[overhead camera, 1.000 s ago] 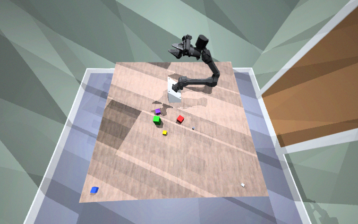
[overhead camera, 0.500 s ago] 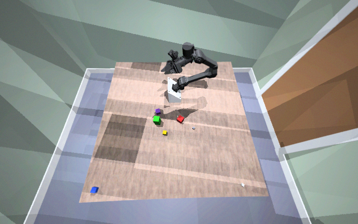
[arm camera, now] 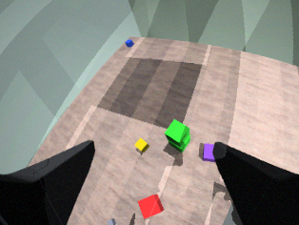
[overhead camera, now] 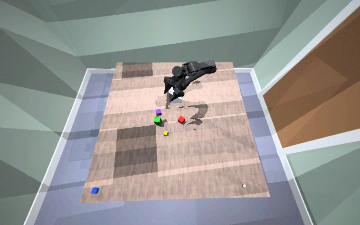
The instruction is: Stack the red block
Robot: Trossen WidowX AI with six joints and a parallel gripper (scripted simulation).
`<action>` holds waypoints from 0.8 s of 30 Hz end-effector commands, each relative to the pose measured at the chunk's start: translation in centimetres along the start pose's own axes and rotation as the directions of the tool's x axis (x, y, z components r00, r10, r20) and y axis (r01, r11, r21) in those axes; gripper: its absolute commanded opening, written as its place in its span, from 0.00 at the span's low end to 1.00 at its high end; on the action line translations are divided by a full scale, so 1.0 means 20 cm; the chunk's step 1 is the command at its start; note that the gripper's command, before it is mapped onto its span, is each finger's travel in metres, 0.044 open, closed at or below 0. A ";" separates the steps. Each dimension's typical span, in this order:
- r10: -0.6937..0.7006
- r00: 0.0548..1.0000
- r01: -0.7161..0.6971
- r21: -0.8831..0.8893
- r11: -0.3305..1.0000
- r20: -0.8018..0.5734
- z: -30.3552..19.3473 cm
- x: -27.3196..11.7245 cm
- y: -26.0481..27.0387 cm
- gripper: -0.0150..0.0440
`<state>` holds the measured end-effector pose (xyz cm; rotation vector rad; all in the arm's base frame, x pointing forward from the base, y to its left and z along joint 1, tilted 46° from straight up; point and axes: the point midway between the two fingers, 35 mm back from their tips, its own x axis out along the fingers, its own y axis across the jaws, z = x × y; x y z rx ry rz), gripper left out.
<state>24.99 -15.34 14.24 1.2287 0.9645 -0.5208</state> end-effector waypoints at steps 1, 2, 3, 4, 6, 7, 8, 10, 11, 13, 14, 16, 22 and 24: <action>-0.010 0.993 0.001 -0.075 0.997 -0.119 -0.11 0.10 0.05 1.00; -0.016 0.988 0.001 -0.098 0.995 -0.155 -0.14 0.13 0.06 1.00; -0.023 0.981 -0.001 -0.121 0.993 -0.191 -0.18 0.16 0.07 1.00; -0.030 0.973 -0.003 -0.143 0.990 -0.227 -0.22 0.18 0.08 1.00; -0.047 0.954 -0.009 -0.187 0.982 -0.296 -0.29 0.24 0.10 1.00; -0.057 0.942 -0.014 -0.208 0.978 -0.330 -0.33 0.26 0.11 1.00; -0.068 0.930 -0.018 -0.229 0.973 -0.362 -0.37 0.28 0.11 1.00; -0.089 0.902 -0.030 -0.267 0.963 -0.423 -0.45 0.33 0.13 1.00; -0.101 0.887 -0.036 -0.284 0.958 -0.451 -0.48 0.35 0.14 1.00; -0.125 0.854 -0.049 -0.318 0.947 -0.505 -0.56 0.39 0.15 1.00; -0.138 0.836 -0.057 -0.334 0.941 -0.531 -0.59 0.40 0.16 1.00; -0.165 0.798 -0.072 -0.364 0.928 -0.579 -0.67 0.44 0.17 1.00; -0.256 0.668 -0.121 -0.442 0.889 -0.699 -0.90 0.52 0.18 1.00; -0.277 0.637 -0.132 -0.456 0.880 -0.720 -0.95 0.54 0.18 1.00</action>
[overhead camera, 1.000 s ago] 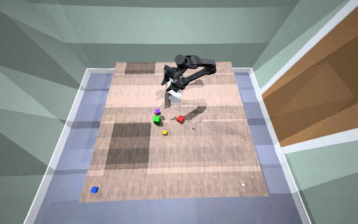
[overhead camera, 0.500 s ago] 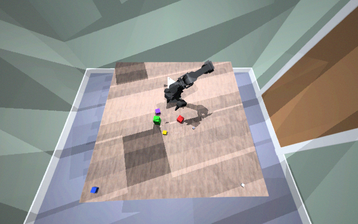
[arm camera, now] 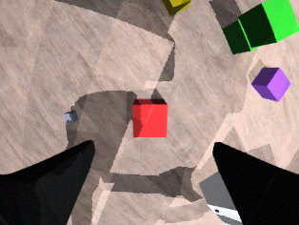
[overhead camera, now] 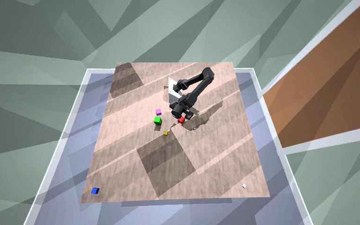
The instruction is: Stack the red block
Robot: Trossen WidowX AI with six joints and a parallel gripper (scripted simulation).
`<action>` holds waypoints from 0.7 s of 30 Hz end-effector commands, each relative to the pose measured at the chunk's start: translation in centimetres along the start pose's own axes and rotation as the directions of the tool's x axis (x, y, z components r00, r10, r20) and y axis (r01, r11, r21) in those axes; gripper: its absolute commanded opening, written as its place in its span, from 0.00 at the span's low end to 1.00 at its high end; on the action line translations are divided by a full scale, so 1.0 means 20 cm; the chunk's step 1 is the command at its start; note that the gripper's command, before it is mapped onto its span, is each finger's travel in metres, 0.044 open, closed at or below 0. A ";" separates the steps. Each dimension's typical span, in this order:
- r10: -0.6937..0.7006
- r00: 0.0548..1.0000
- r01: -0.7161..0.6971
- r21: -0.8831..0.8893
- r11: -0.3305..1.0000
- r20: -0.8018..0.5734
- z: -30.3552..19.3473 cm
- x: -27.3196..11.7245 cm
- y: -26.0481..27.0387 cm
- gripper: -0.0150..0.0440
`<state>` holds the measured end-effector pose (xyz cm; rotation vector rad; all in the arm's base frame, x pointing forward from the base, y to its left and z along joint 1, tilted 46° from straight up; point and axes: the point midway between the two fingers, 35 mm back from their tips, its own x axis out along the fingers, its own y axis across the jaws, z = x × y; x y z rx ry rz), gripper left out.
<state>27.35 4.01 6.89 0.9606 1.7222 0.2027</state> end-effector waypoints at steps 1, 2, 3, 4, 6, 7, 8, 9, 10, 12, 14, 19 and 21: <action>-0.006 0.998 0.004 -0.029 1.000 -0.061 -0.03 0.06 0.03 1.00; -0.006 0.998 0.004 -0.029 1.000 -0.061 -0.03 0.06 0.03 1.00; -0.006 0.998 0.004 -0.029 1.000 -0.061 -0.03 0.06 0.03 1.00; -0.006 0.998 0.004 -0.029 1.000 -0.061 -0.05 0.05 0.02 1.00; -0.006 0.998 0.005 -0.029 1.000 -0.061 -0.05 0.05 0.02 1.00; -0.007 0.998 0.005 -0.029 1.000 -0.060 -0.05 0.06 0.02 1.00; -0.007 0.998 0.005 -0.029 1.000 -0.060 -0.05 0.09 0.02 1.00; -0.007 0.998 0.005 -0.029 1.000 -0.059 -0.05 0.11 0.02 1.00; -0.007 0.998 0.005 -0.029 1.000 -0.059 -0.05 0.14 0.02 1.00; -0.007 0.998 0.005 -0.029 1.000 -0.059 -0.05 0.22 0.02 1.00; -0.005 0.998 0.004 -0.029 1.000 -0.060 -0.06 0.31 0.02 1.00; -0.004 0.998 0.002 -0.030 1.000 -0.062 -0.07 0.37 0.01 1.00; -0.004 0.998 0.002 -0.030 1.000 -0.062 -0.07 0.37 0.01 1.00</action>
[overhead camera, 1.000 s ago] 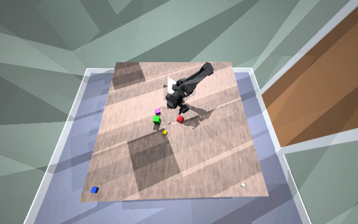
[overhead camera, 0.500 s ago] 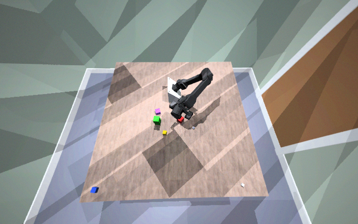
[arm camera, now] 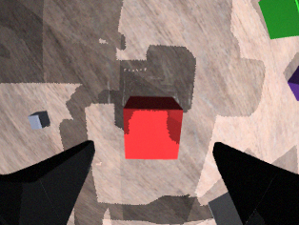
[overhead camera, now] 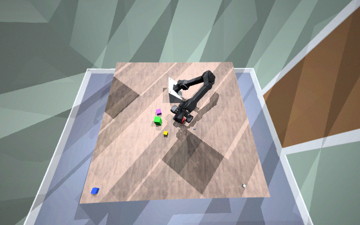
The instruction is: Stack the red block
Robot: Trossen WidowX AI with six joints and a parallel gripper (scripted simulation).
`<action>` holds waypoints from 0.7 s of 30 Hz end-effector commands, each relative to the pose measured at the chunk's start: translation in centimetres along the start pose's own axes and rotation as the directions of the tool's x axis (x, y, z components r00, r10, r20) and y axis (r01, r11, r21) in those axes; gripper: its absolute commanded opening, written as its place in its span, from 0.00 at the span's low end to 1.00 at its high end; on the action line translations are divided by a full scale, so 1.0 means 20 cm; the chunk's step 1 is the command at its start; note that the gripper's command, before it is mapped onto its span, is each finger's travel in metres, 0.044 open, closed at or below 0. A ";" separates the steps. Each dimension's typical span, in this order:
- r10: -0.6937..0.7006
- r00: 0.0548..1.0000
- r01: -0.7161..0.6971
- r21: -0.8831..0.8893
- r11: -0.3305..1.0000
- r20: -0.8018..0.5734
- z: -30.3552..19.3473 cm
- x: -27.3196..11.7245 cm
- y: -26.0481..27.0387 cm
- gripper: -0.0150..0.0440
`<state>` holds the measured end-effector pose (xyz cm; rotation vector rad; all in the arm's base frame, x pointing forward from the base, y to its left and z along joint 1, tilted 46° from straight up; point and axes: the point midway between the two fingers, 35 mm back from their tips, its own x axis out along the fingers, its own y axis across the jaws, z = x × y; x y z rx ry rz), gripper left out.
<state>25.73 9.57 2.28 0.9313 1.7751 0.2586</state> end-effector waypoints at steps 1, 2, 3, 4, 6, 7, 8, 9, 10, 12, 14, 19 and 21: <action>0.005 1.000 -0.005 0.004 1.000 0.002 0.00 0.01 0.00 1.00; 0.005 1.000 -0.005 0.004 1.000 0.002 0.00 0.02 0.00 1.00; 0.005 1.000 -0.005 0.004 1.000 0.002 0.00 0.03 0.00 1.00; 0.005 1.000 -0.005 0.004 1.000 0.002 0.00 0.03 0.00 1.00; 0.005 1.000 -0.005 0.004 1.000 0.002 0.01 0.05 0.00 1.00; 0.005 1.000 -0.005 0.004 1.000 0.002 0.01 0.06 0.00 1.00; 0.005 1.000 -0.005 0.004 1.000 0.002 0.01 0.07 0.00 1.00; 0.005 1.000 -0.005 0.004 1.000 0.003 0.01 0.07 0.00 1.00; 0.005 1.000 -0.005 0.004 1.000 0.003 0.01 0.08 0.00 1.00; 0.004 1.000 -0.005 0.004 1.000 0.003 0.01 0.10 0.00 1.00; 0.005 1.000 -0.005 0.004 1.000 0.003 0.01 0.11 0.00 1.00; 0.005 1.000 -0.005 0.004 1.000 0.003 0.01 0.16 0.00 1.00; 0.005 1.000 -0.005 0.004 1.000 0.002 0.01 0.17 0.01 1.00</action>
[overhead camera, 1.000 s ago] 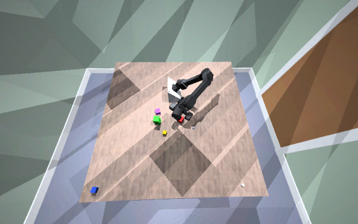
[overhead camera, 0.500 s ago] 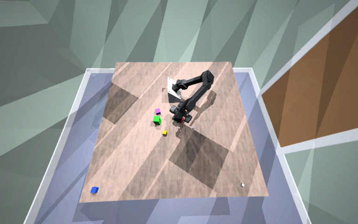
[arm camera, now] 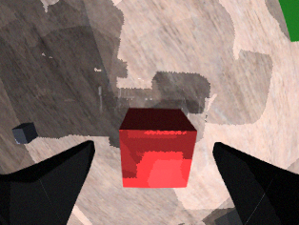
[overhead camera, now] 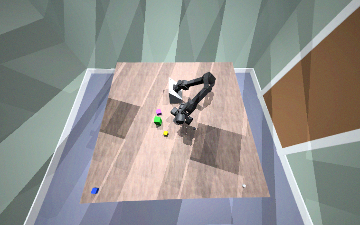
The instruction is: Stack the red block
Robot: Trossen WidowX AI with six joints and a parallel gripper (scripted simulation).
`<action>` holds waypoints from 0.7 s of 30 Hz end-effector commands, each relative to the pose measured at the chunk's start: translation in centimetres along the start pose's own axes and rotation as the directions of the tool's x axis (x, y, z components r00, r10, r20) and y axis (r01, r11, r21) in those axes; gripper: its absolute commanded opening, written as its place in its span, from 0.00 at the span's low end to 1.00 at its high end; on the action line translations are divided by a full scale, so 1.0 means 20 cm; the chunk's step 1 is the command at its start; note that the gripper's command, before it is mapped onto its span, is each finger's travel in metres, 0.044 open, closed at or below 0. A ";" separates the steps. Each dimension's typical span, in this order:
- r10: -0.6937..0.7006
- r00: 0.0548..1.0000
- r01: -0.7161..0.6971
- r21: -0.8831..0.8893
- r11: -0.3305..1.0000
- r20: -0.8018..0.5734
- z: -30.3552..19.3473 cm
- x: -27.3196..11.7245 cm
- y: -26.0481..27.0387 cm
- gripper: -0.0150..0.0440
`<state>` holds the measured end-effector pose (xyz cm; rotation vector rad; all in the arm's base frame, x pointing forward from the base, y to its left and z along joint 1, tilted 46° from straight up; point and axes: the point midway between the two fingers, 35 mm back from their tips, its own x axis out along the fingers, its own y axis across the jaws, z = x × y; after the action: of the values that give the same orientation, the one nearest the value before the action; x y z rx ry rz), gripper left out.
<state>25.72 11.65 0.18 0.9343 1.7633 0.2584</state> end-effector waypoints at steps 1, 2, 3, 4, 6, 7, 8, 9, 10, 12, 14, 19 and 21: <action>0.000 1.000 0.000 0.006 1.000 -0.008 -0.01 0.03 0.00 1.00; 0.000 1.000 0.000 0.006 1.000 -0.008 -0.01 0.04 0.00 1.00; 0.000 1.000 0.000 0.006 1.000 -0.008 -0.01 0.05 0.00 1.00; 0.001 1.000 0.000 0.006 1.000 -0.008 -0.01 0.06 0.00 1.00; 0.001 1.000 -0.001 0.006 1.000 -0.008 -0.01 0.08 0.00 1.00; 0.001 1.000 -0.001 0.006 1.000 -0.008 -0.01 0.08 0.00 1.00; 0.001 1.000 -0.001 0.006 1.000 -0.009 -0.01 0.09 0.00 1.00; 0.001 1.000 -0.001 0.006 1.000 -0.009 -0.01 0.10 0.00 1.00; 0.002 1.000 -0.002 0.006 1.000 -0.009 -0.01 0.11 0.00 1.00; 0.002 1.000 -0.002 0.006 1.000 -0.010 -0.02 0.12 0.00 1.00; 0.003 1.000 -0.003 0.006 1.000 -0.010 -0.02 0.14 0.00 1.00; 0.003 1.000 -0.003 0.006 1.000 -0.010 -0.02 0.14 0.00 1.00; 0.003 1.000 -0.003 0.006 1.000 -0.010 -0.02 0.14 0.00 1.00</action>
<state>25.05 13.54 -1.64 0.9363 1.7714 0.2602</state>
